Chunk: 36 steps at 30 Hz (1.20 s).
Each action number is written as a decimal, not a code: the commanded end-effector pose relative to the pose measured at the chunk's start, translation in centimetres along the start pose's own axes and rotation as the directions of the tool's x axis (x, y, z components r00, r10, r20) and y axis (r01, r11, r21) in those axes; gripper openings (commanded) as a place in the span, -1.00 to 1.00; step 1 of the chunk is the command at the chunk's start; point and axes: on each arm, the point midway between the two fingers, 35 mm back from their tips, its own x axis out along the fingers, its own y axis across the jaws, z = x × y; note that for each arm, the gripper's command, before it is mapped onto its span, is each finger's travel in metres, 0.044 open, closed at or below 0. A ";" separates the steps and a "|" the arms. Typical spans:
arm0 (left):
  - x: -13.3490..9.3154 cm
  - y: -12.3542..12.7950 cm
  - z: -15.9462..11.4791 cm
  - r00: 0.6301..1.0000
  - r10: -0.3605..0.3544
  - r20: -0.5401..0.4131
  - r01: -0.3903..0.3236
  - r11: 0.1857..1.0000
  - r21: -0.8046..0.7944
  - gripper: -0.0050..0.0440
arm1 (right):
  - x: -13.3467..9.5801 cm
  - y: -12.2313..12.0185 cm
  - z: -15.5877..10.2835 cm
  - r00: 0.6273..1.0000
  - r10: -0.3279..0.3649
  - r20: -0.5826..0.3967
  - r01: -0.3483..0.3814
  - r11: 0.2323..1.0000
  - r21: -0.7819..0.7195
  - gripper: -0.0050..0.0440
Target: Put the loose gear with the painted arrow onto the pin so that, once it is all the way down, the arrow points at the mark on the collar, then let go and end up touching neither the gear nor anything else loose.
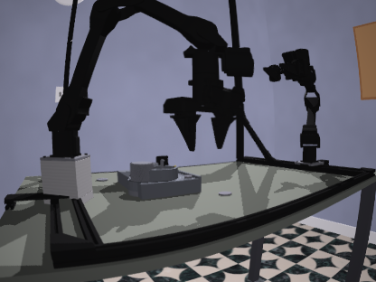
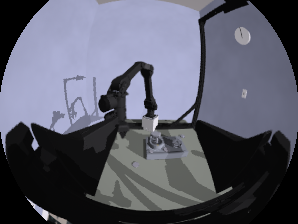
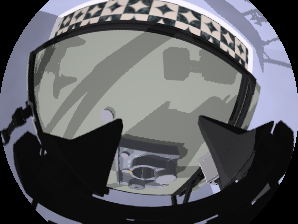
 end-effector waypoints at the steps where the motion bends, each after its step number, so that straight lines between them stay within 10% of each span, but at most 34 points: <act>1: -2.4 0.5 1.5 1.000 0.007 0.012 -0.007 1.000 0.013 0.84 | 0.4 4.0 -5.5 1.000 0.008 0.005 -0.006 0.965 -0.261 0.84; 9: -6.0 0.2 2.5 1.000 0.015 0.001 -0.015 1.000 0.015 0.84 | 1.6 8.2 -16.4 1.000 0.011 0.002 -0.007 0.752 -0.660 0.84; 21: -8.6 -1.4 3.1 1.000 0.022 -0.006 -0.022 1.000 0.013 0.84 | 2.7 8.4 -26.8 1.000 0.012 -0.001 -0.006 0.422 -0.906 0.84; 36: -9.4 -2.4 3.3 1.000 0.025 -0.007 -0.025 1.000 0.011 0.84 | 3.2 7.4 -31.1 1.000 0.012 -0.003 -0.006 0.254 -0.967 0.84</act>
